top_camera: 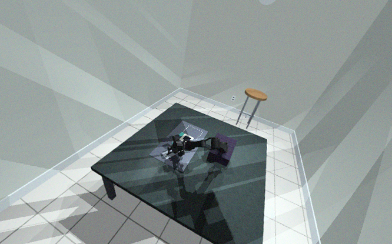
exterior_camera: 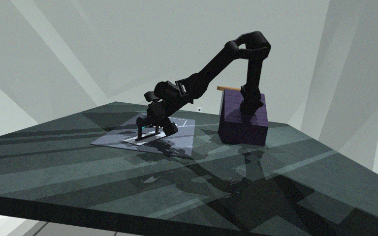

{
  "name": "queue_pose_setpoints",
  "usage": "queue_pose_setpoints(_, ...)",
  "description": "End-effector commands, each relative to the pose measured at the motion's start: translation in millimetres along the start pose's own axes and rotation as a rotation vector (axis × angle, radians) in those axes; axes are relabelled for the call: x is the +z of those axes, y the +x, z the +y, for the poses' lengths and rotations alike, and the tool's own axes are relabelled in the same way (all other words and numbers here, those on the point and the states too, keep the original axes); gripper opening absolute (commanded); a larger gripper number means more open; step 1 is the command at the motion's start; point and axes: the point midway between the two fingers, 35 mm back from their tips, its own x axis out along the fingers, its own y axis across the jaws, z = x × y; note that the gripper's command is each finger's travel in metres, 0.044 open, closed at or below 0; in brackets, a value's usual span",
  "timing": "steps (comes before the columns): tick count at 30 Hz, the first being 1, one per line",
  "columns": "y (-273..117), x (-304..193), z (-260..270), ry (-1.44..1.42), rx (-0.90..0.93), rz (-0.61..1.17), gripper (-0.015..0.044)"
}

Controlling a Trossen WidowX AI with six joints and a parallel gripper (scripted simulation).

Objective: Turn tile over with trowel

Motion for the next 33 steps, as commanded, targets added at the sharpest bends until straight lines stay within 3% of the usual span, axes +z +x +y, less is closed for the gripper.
queue_pose_setpoints(1,-21,3,-29,0.007,-0.024,-0.013,0.0000)
queue_pose_setpoints(19,-34,2,-42,0.006,-0.024,-0.014,0.0000)
queue_pose_setpoints(33,-8,-49,-47,-0.097,0.003,-0.254,0.0000)
